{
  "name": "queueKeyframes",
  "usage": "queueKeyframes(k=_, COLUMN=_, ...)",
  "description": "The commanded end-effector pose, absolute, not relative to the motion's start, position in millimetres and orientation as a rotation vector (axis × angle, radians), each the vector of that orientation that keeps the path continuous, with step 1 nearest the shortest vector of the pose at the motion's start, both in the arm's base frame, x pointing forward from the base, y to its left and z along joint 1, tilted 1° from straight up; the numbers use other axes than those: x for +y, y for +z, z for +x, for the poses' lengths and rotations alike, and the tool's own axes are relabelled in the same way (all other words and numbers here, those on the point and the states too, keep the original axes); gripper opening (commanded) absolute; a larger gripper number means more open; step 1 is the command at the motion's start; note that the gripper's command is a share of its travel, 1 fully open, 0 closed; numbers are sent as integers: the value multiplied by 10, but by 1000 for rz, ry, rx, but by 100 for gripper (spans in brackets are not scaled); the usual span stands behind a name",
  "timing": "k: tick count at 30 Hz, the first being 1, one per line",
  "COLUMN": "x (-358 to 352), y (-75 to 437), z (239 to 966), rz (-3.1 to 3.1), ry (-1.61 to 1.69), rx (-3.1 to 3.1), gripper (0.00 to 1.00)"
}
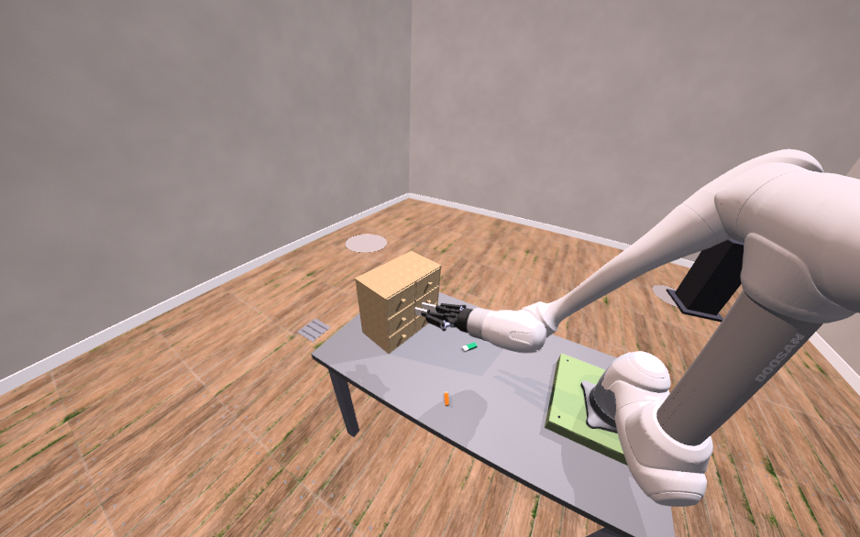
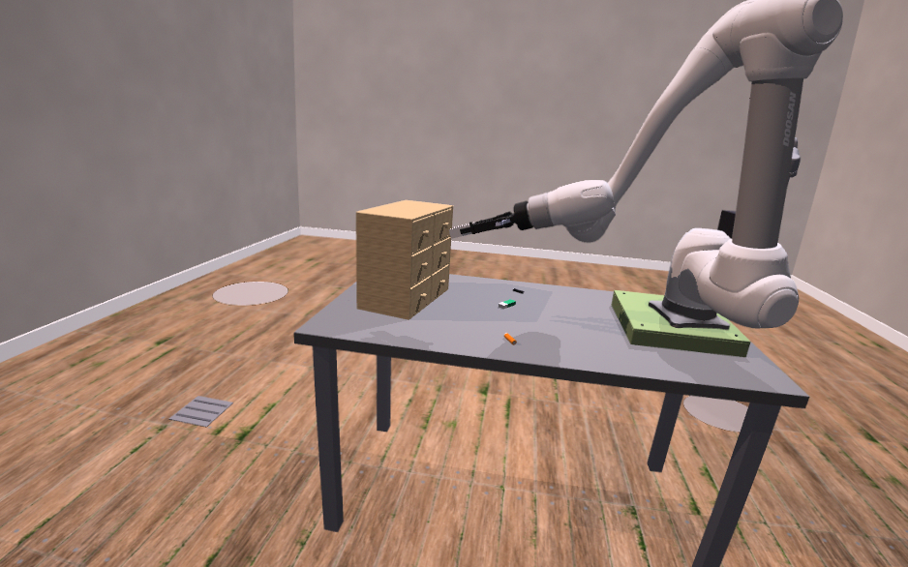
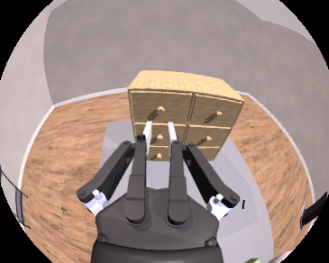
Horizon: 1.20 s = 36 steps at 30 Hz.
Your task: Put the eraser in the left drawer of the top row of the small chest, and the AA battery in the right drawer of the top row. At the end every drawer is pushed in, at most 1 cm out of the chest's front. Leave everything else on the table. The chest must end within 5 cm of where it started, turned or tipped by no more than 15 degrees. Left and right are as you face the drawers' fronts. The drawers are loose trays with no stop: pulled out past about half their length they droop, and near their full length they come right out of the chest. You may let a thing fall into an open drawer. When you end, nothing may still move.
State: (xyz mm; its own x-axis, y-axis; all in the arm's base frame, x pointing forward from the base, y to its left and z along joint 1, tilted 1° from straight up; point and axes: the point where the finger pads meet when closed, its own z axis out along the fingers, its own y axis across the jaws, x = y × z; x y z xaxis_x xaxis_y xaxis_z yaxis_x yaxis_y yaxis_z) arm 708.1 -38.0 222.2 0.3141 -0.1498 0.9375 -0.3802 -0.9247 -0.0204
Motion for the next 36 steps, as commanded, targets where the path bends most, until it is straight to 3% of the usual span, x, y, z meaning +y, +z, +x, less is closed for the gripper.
queueKeyframes(k=1, x=-387, y=2216, z=7100, rz=2373, ry=1659, rx=-487, gripper=20)
queueKeyframes(k=36, x=-570, y=2063, z=7553, rz=2373, ry=1659, rx=-487, gripper=20)
